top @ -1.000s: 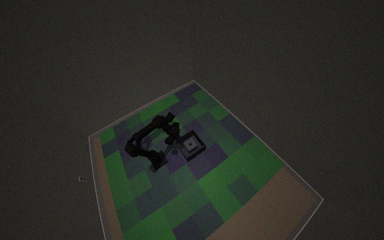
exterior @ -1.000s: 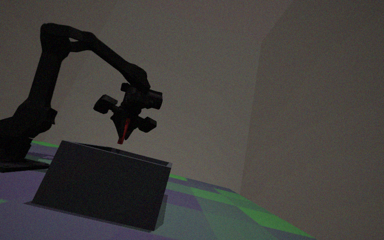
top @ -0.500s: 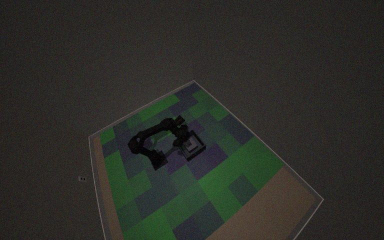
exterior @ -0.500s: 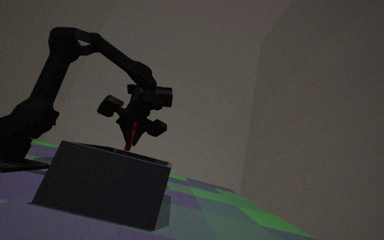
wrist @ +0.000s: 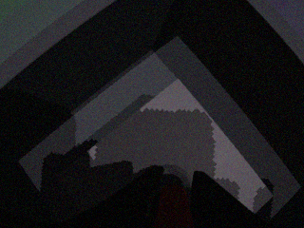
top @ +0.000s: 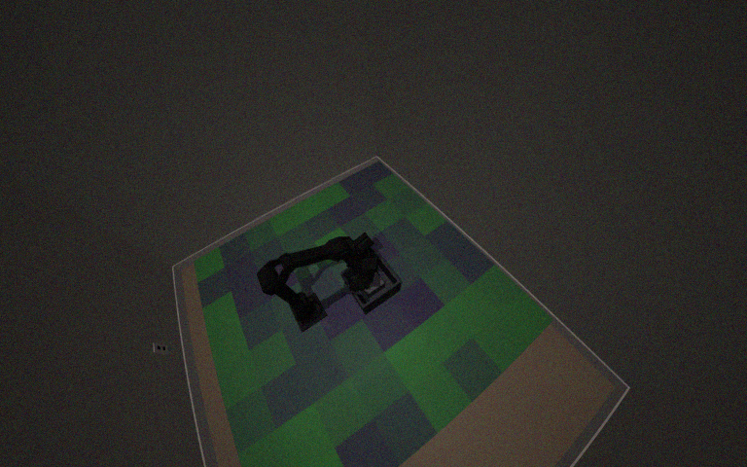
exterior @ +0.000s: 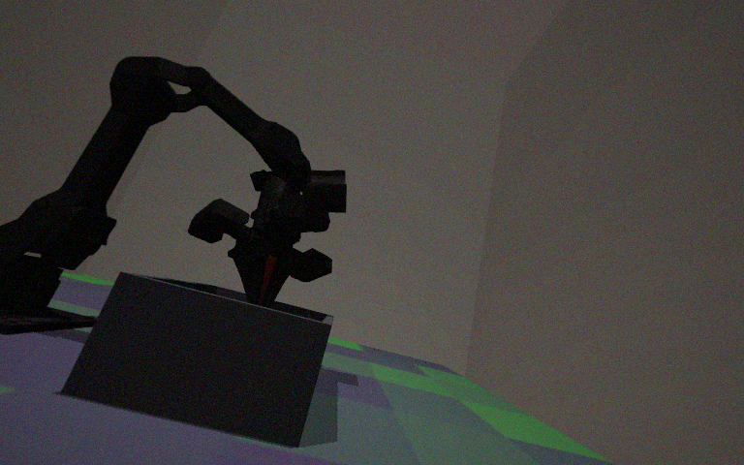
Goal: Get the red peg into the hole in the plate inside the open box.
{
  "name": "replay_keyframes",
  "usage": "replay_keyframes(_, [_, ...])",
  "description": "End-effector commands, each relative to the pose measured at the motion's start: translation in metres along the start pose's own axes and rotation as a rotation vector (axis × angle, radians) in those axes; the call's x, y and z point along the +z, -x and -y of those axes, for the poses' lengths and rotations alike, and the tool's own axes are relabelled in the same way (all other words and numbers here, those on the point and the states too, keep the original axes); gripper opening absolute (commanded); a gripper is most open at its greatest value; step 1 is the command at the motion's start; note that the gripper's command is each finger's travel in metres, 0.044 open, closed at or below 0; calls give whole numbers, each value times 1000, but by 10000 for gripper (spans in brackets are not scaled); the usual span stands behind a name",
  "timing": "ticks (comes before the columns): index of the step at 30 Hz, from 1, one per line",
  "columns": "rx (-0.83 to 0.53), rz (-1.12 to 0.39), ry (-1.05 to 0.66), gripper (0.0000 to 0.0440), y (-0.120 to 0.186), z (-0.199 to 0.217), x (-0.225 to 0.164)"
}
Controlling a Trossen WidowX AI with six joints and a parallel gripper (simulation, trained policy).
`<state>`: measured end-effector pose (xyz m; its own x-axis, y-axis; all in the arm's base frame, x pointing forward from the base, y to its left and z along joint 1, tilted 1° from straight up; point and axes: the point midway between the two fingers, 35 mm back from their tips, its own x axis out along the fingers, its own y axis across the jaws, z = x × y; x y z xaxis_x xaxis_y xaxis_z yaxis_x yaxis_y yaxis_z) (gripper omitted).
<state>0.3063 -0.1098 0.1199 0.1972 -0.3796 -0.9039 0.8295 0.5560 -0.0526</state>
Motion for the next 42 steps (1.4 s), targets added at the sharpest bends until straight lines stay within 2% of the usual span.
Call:
replay_keyframes(1, [6, -29, 38, 0, -12, 0, -3])
replay_keyframes(4, [12, -54, 71, 22, -20, -1, -6])
replay_keyframes(10, [20, -97, 102, 160, -33, -1, -7])
replay_keyframes(22, [58, -121, 167, 186, -19, -17, 19])
replay_keyframes(42, [54, -255, 157, 217, 14, -54, 54])
